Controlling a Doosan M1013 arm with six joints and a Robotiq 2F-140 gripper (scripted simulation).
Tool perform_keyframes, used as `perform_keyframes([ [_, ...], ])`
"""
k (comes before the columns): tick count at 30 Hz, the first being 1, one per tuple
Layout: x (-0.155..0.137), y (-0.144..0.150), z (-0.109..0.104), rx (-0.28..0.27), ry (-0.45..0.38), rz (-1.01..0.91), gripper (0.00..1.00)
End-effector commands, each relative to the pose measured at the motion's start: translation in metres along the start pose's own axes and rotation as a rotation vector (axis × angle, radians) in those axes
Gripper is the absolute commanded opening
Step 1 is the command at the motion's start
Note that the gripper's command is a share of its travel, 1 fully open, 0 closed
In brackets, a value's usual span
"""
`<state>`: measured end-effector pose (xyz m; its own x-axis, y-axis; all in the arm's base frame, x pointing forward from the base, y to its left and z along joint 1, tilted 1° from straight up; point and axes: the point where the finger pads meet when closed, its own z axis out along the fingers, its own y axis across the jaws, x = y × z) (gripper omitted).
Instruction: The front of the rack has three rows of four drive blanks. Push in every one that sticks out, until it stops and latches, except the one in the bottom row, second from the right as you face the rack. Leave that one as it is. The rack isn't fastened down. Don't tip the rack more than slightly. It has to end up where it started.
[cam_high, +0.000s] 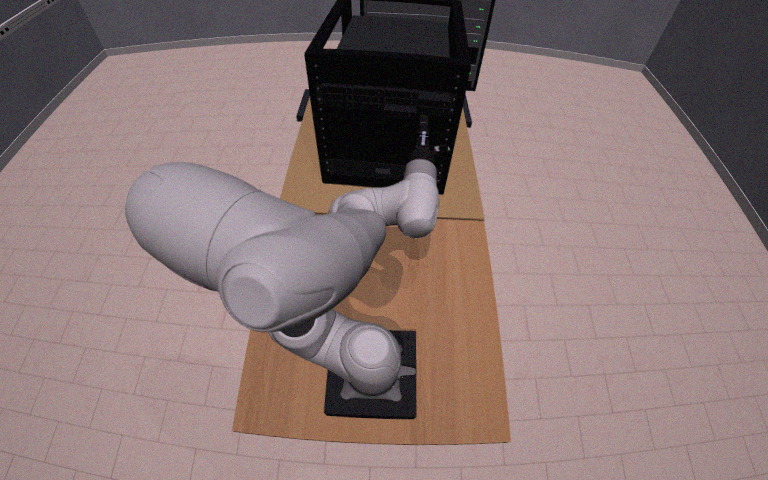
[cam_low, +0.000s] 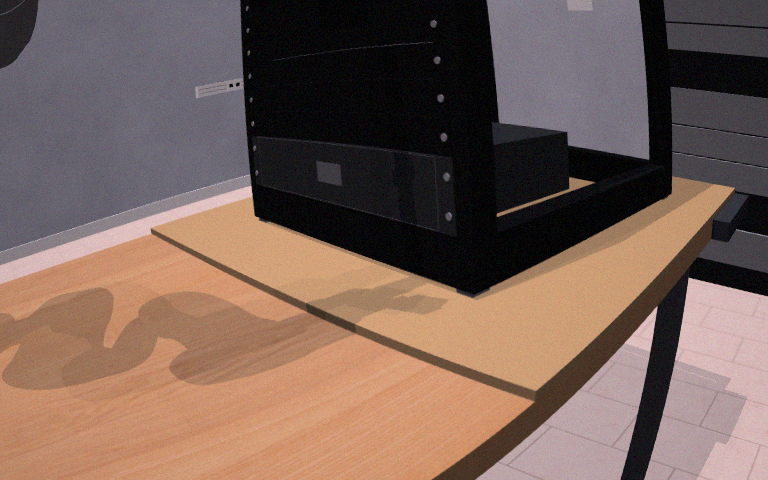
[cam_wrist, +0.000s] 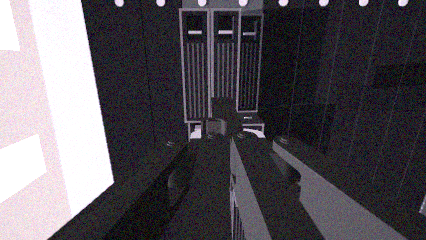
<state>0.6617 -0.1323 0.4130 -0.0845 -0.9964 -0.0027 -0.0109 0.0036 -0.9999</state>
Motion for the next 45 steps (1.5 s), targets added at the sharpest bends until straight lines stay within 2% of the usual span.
perform_keyframes([
  [1,0.020,0.003,0.001,0.002,-0.006,0.000,0.10],
  [13,0.029,0.006,0.002,0.002,-0.006,0.000,0.10],
  [20,0.029,0.006,0.036,0.002,-0.006,0.000,0.10],
  [22,0.029,0.006,0.040,0.002,-0.006,0.000,0.10],
  [45,0.029,0.006,0.040,0.002,-0.006,0.000,0.10],
])
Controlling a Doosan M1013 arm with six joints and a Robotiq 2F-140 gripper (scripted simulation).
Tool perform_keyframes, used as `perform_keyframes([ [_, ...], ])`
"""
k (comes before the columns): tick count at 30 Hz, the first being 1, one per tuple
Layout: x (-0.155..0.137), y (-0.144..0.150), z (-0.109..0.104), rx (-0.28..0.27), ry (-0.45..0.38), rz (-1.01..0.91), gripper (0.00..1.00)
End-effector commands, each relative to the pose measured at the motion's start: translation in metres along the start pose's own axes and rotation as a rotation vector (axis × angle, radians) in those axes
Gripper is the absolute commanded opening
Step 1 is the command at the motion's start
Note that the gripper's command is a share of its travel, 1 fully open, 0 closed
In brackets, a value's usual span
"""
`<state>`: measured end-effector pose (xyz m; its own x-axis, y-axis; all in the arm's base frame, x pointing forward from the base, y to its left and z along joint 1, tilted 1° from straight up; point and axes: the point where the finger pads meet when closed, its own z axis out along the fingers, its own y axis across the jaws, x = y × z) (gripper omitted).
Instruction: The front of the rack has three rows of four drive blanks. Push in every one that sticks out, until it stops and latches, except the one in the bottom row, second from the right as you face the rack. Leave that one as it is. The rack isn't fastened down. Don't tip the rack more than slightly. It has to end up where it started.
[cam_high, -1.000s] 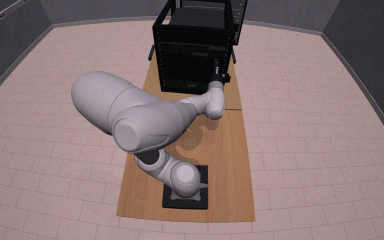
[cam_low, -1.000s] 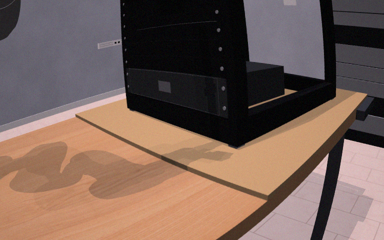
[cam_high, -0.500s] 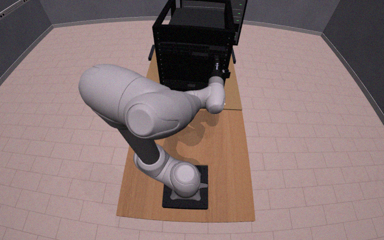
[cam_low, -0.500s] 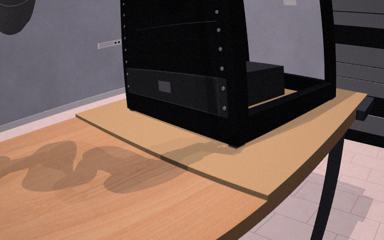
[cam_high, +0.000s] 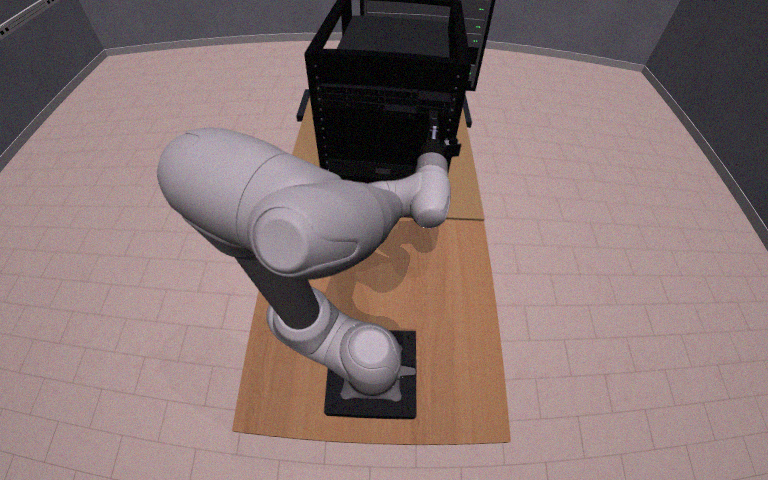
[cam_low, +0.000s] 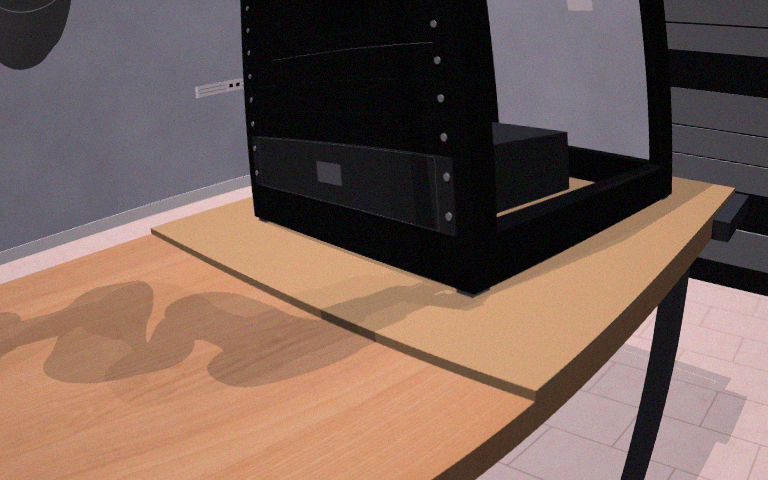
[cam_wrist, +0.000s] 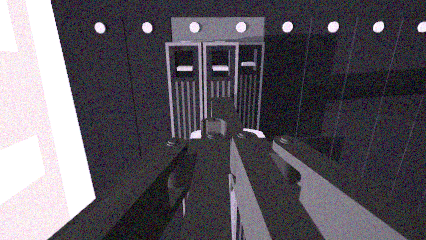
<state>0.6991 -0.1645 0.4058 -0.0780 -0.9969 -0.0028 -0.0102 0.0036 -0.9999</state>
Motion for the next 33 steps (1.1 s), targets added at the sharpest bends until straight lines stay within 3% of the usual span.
perform_keyframes([
  [1,0.000,-0.001,0.000,0.001,0.000,0.000,0.10],
  [33,0.000,-0.001,0.010,0.001,0.000,0.000,0.10],
])
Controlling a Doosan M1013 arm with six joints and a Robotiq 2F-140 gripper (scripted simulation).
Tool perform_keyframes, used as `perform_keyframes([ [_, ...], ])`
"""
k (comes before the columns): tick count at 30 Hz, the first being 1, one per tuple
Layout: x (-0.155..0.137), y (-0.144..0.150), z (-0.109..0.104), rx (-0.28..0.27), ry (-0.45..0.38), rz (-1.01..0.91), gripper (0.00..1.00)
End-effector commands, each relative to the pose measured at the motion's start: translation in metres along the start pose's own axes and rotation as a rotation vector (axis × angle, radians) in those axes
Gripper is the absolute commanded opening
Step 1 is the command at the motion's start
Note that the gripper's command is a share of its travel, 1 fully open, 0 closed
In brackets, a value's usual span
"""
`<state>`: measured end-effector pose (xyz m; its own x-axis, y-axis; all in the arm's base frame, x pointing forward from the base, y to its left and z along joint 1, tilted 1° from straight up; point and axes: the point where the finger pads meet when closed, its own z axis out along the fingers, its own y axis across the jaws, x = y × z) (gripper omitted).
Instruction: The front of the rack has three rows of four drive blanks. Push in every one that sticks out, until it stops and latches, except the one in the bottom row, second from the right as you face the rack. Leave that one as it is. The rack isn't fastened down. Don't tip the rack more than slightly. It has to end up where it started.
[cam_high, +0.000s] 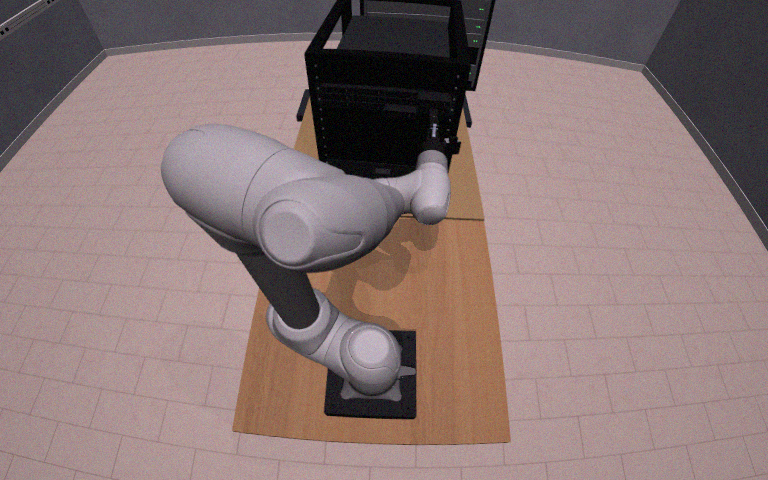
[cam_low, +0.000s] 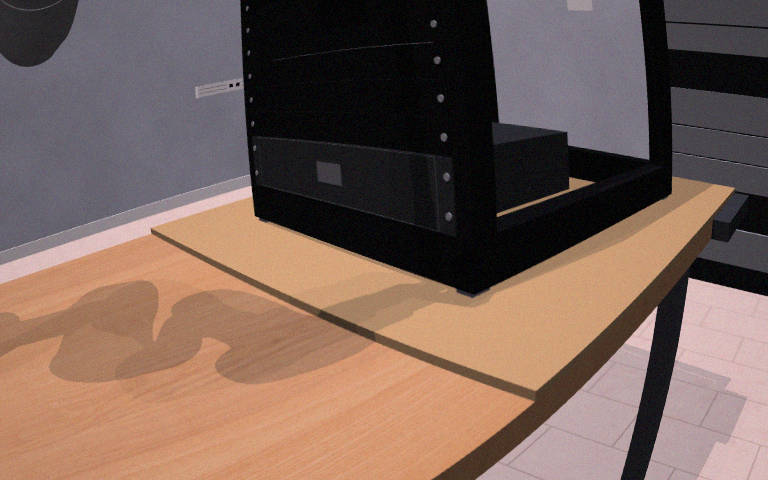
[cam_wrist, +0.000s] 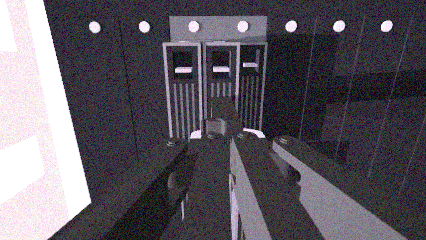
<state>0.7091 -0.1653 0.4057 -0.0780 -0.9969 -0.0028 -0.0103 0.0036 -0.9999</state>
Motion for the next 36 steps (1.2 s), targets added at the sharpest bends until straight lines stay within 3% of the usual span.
perform_keyframes([
  [1,0.000,-0.001,0.000,0.001,0.000,0.000,0.10],
  [36,0.000,-0.001,0.020,0.001,0.000,0.000,0.10],
])
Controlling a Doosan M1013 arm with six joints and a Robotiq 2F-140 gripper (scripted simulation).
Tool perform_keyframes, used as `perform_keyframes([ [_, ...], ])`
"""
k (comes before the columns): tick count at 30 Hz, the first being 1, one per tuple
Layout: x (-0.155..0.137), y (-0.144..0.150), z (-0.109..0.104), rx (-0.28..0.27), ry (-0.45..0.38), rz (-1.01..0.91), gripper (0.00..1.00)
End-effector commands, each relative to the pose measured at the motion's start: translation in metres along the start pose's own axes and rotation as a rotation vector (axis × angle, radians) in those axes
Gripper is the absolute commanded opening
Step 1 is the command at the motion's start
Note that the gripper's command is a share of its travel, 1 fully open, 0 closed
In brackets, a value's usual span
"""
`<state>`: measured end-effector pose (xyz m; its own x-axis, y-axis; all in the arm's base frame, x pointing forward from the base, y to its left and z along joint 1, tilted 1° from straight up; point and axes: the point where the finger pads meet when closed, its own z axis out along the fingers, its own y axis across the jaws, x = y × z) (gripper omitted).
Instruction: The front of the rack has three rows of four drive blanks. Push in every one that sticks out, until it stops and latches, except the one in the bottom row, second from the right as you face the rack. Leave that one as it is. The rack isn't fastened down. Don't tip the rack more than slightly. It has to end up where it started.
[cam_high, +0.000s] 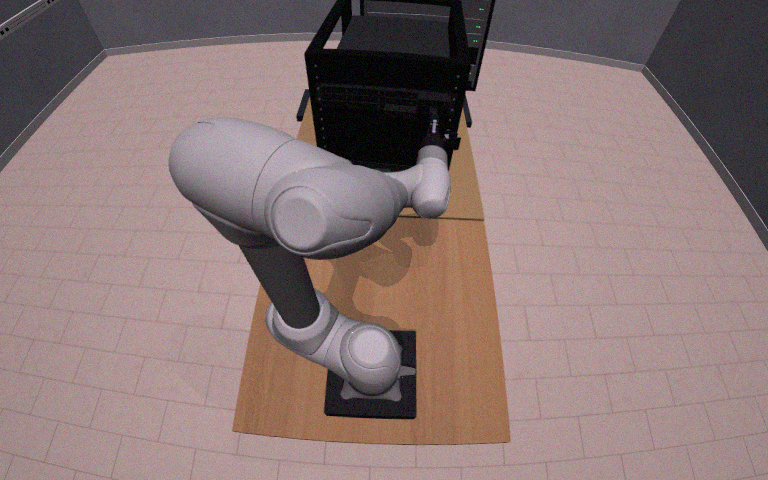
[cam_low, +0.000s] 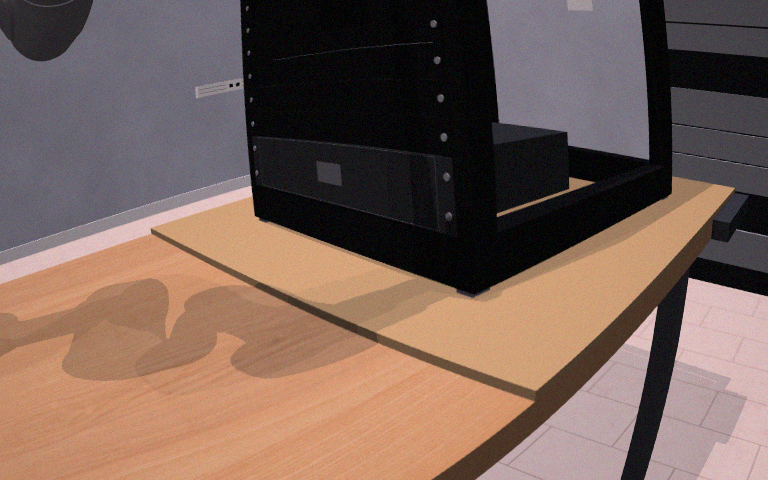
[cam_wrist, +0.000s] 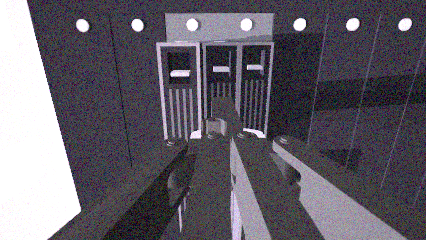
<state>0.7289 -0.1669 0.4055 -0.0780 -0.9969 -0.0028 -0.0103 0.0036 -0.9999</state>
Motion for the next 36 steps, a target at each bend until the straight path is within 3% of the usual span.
perform_keyframes([
  [1,0.0001,-0.0010,0.0002,0.001,0.000,0.000,0.10],
  [36,0.0001,-0.0010,0.0062,0.001,0.000,0.000,0.10],
])
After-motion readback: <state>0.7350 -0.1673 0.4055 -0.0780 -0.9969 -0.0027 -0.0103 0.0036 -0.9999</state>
